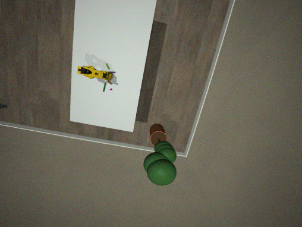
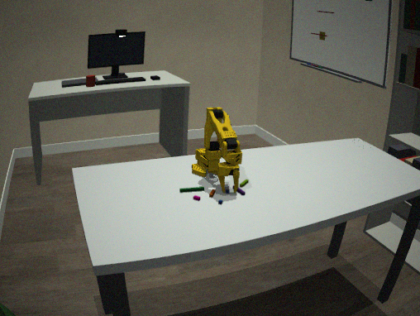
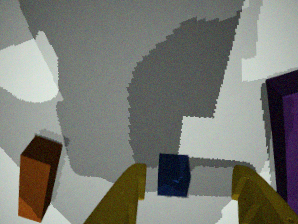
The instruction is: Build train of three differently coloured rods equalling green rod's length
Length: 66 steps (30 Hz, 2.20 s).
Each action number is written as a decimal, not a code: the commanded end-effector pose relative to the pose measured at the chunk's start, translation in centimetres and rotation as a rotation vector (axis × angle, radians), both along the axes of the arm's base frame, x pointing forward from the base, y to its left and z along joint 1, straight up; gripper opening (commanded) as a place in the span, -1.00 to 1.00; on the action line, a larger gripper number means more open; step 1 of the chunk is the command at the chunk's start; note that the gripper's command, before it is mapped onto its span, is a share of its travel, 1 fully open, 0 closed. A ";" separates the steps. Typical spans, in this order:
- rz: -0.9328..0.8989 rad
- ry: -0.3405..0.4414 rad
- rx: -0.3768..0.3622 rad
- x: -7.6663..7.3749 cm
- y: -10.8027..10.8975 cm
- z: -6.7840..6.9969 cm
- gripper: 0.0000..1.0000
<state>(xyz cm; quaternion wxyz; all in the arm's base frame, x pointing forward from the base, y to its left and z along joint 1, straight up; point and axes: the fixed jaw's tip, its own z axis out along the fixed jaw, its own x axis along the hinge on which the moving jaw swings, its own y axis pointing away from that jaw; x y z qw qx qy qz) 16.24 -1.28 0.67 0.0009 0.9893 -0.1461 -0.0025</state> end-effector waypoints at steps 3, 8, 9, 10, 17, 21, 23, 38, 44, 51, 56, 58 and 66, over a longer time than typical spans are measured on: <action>0.013 -0.090 -0.001 1.4 0.1 1.1 -0.63; 0.013 -0.090 -0.001 1.4 0.1 1.1 -0.63; 0.013 -0.090 -0.001 1.4 0.1 1.1 -0.63; 0.013 -0.090 -0.001 1.4 0.1 1.1 -0.63; 0.013 -0.090 -0.001 1.4 0.1 1.1 -0.67; 0.013 -0.090 -0.001 1.4 0.1 1.1 -0.71; 0.013 -0.090 -0.001 1.4 0.1 1.1 -0.72; 0.013 -0.090 -0.001 1.4 0.1 1.1 -0.92; 0.013 -0.090 -0.001 1.4 0.1 1.1 -0.97; 0.013 -0.090 -0.001 1.4 0.1 1.1 -1.00; 0.013 -0.090 -0.001 1.4 0.1 1.1 -1.00; 0.013 -0.090 -0.001 1.4 0.1 1.1 -1.00; 0.013 -0.090 -0.001 1.4 0.1 1.1 -1.00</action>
